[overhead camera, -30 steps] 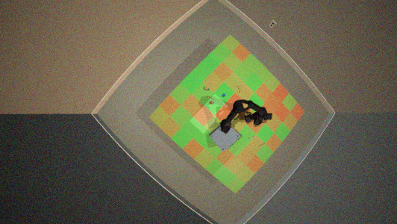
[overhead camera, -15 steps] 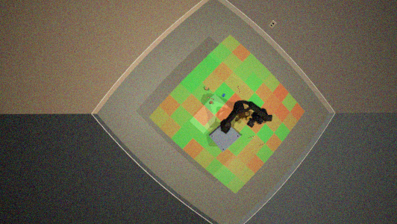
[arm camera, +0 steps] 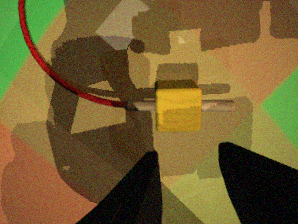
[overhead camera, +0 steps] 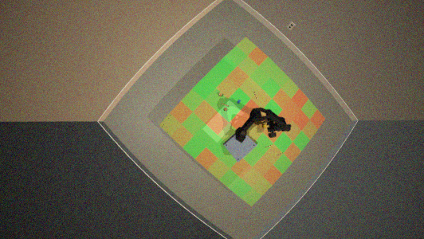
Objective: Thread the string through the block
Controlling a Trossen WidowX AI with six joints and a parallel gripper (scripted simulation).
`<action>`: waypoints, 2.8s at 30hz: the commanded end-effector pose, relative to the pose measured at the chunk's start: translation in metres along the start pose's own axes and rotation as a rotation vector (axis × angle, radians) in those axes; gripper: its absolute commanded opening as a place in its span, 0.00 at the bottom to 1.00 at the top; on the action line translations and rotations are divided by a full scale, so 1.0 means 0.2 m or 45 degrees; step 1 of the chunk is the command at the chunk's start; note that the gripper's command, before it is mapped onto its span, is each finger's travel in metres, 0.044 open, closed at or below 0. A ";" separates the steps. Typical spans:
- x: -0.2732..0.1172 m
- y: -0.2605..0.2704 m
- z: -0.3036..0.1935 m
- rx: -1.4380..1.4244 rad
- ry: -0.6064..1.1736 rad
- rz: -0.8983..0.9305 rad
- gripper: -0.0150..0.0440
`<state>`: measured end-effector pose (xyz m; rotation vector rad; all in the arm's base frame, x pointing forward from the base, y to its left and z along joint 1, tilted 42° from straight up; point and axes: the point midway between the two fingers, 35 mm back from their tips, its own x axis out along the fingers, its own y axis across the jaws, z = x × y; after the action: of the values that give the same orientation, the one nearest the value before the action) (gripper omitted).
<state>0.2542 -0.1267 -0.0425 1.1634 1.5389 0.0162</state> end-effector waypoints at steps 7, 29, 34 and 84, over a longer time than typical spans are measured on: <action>-0.01 -0.12 -0.01 -1.369 0.015 -0.023 0.46; -0.01 -0.14 -0.02 -1.903 0.025 -0.021 0.46; -0.01 -0.14 -0.02 -1.903 0.025 -0.021 0.46; 0.36 -0.15 -0.02 -1.904 0.023 -0.018 0.46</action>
<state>0.2433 -0.0974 -0.1073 -0.0706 1.0574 0.9876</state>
